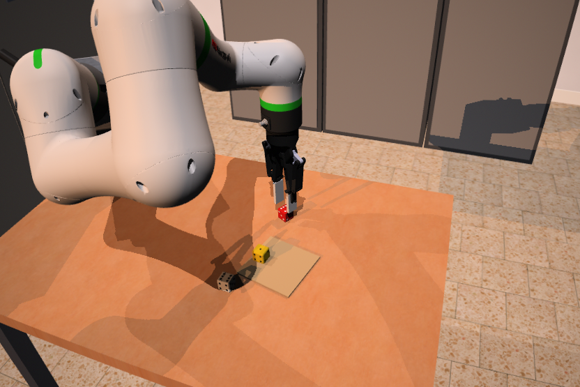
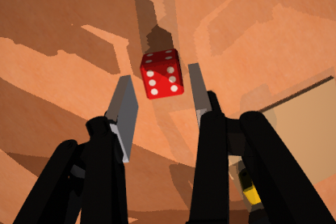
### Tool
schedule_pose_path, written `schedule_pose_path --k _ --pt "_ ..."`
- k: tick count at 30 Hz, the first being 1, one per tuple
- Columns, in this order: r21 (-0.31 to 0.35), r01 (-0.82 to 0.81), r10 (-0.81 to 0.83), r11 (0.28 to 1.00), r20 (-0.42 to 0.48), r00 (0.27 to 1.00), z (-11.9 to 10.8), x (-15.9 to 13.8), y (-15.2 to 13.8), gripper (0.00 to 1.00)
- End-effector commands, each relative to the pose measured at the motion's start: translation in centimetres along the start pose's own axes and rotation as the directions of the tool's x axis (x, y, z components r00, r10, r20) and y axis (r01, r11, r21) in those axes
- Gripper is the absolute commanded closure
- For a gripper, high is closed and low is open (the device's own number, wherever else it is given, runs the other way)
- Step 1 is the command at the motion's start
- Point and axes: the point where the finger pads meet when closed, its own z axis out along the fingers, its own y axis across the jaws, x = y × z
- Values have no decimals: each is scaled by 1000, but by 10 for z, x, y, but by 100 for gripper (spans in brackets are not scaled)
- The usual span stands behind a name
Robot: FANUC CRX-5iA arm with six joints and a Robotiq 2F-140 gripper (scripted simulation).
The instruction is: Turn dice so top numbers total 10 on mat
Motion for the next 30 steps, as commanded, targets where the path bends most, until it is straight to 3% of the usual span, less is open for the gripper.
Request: schedule_pose_path --k 1,14,30 --pt "0 0 0 1000 0 1000 0 0 0 72" --pt "0 0 0 1000 0 1000 3 0 0 72" --pt "0 0 0 1000 0 1000 29 0 0 72"
